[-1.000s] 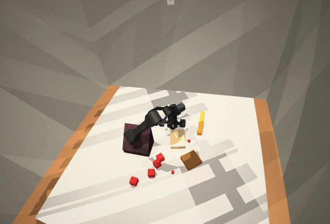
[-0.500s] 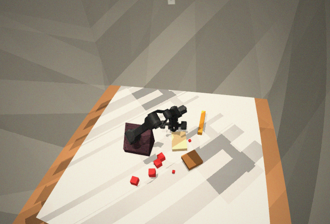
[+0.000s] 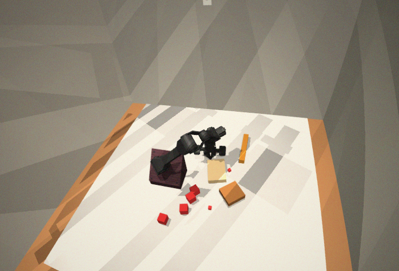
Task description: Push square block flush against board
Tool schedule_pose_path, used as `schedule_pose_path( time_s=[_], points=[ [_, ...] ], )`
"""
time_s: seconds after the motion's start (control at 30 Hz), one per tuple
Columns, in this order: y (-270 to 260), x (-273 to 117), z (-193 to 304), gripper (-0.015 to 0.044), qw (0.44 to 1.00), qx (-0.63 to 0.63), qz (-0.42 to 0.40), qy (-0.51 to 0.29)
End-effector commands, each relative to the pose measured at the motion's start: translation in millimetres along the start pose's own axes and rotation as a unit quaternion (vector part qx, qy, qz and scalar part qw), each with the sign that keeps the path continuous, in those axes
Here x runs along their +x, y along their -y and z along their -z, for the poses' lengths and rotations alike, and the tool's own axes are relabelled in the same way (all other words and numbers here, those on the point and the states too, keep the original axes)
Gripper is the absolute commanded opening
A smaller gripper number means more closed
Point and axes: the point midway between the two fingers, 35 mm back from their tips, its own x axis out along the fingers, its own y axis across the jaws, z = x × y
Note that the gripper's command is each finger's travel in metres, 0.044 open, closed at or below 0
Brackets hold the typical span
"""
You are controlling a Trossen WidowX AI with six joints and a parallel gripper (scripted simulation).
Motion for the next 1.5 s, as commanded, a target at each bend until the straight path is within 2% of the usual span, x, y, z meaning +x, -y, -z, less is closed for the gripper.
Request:
schedule_pose_path(
  time_s=[0.0,0.67,0.87,1.07,1.37,1.47],
  points=[
    [0.5,-1.1,-8.8,0.0000,1.000,0.000,0.001,0.003],
    [-0.8,0.1,-39.1,0.0000,1.000,0.001,0.000,0.001],
    [-0.2,-55.3,-34.5,0.0000,1.000,0.001,0.000,0.002],
    [-0.4,-55.3,-33.5,0.0000,1.000,-0.001,0.000,0.002],
    [-8.6,-53.8,-4.4,0.0000,0.997,-0.072,0.000,0.001],
    [-6.7,-26.1,-4.7,0.0000,0.997,-0.071,0.000,0.001]
  ],
)
